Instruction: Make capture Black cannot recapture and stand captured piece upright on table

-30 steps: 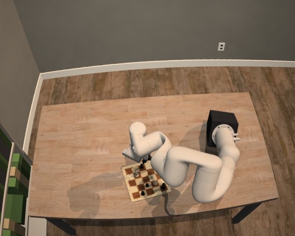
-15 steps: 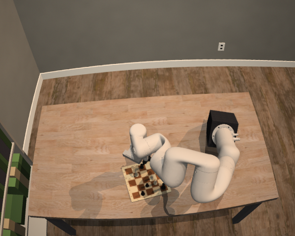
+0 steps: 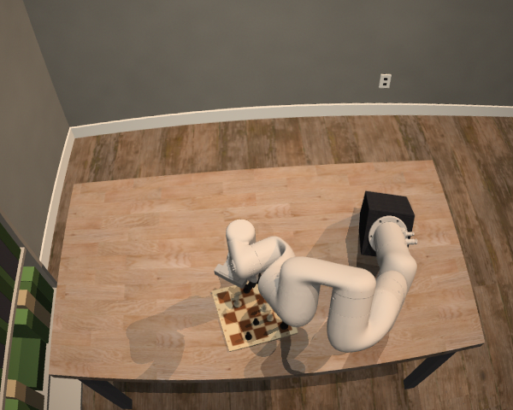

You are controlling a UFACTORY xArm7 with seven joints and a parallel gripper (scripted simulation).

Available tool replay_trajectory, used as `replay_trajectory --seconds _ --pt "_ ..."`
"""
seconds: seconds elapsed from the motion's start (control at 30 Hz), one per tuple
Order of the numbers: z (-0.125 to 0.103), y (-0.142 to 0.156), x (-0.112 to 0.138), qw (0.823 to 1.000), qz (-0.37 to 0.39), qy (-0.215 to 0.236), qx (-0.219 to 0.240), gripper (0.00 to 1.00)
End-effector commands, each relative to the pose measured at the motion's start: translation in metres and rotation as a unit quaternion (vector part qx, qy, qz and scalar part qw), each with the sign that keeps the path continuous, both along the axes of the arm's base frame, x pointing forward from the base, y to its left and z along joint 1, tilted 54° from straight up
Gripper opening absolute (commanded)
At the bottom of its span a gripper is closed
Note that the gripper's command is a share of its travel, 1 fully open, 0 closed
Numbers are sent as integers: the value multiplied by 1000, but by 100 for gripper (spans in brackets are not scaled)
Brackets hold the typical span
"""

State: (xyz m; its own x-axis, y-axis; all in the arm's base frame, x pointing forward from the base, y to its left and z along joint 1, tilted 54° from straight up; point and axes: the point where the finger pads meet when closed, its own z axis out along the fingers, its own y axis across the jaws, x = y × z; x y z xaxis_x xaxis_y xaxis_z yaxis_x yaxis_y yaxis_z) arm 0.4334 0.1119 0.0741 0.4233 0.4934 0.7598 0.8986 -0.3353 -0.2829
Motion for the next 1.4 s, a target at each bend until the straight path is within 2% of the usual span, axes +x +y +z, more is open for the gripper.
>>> replay_trajectory --seconds 0.0,0.47,1.37 --pt "-2 1 2 1000 -2 -1 -1 39" --pt "-10 11 3 1000 -2 -1 -1 39" --pt "-10 12 3 1000 -2 -1 -1 39"
